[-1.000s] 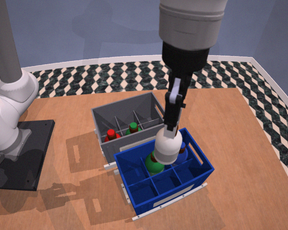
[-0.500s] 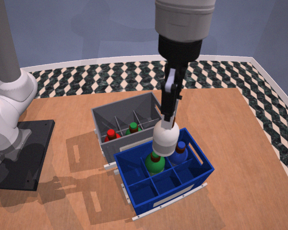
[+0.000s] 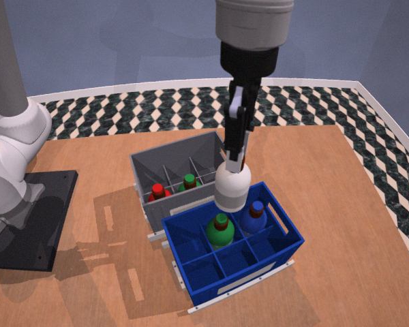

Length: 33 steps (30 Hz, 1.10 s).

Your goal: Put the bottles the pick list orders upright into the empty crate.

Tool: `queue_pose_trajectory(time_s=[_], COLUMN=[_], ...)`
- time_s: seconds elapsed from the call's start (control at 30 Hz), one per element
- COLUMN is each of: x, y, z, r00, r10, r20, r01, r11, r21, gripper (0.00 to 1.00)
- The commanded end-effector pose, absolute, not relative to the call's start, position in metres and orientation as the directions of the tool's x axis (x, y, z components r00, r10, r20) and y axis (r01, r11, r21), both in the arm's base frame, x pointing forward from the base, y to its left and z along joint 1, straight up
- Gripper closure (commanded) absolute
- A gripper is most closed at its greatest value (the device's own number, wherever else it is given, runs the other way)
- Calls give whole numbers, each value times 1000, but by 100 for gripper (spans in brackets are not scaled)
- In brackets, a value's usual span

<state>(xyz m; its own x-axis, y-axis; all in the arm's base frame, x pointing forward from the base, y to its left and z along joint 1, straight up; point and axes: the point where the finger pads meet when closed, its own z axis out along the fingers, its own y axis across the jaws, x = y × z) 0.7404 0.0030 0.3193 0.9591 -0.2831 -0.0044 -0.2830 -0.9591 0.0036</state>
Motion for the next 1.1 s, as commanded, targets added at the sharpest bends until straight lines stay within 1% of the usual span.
queue_pose_trajectory(time_s=[0.0,1.07], x=[739,725], y=[10,64], z=[319,319], r00=[959,959], r10=[-283,-283], r20=[-4,-4], r01=[-283,-283], r11=[-959,-959], r21=[3,3], gripper=[100,100])
